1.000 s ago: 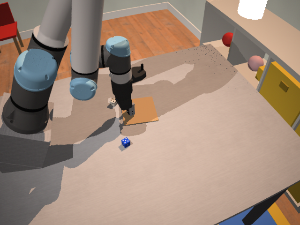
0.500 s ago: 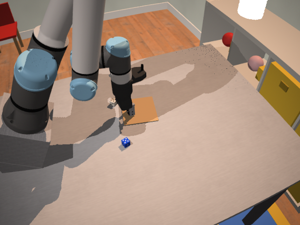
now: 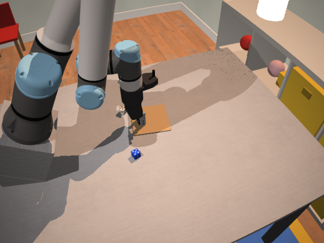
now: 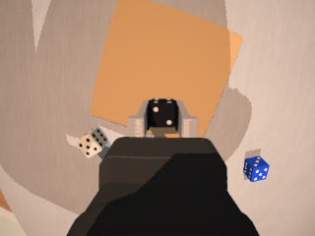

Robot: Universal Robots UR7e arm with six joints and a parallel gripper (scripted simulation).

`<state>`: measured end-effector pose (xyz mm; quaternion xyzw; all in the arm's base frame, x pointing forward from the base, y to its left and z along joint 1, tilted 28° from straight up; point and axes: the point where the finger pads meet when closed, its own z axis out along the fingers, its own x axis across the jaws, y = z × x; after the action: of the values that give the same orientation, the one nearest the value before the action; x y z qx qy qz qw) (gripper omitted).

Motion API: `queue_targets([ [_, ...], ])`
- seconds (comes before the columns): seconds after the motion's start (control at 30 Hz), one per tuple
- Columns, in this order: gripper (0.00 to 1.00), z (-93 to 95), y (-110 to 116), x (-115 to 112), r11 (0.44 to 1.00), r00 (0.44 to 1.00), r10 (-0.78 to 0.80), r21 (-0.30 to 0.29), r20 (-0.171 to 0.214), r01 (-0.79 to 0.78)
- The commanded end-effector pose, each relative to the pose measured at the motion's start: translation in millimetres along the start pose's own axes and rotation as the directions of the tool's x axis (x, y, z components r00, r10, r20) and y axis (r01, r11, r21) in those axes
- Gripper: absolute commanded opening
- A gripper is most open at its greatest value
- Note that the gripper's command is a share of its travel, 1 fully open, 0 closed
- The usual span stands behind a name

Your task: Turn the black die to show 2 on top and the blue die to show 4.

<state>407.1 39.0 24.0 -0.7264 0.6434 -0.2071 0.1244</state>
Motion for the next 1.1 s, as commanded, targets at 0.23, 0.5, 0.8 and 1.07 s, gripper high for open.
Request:
queue_targets([
  [0.23,0.49,-0.2,-0.3,0.0,1.0,1.0,0.0,0.001,0.0,0.0],
  [0.5,0.49,-0.2,-0.3,0.0,1.0,1.0,0.0,0.001,0.0,0.0],
  [0.8,0.49,-0.2,-0.3,0.0,1.0,1.0,0.0,0.001,0.0,0.0],
  [1.07,0.55,-0.2,-0.3,0.0,1.0,1.0,0.0,0.001,0.0,0.0],
])
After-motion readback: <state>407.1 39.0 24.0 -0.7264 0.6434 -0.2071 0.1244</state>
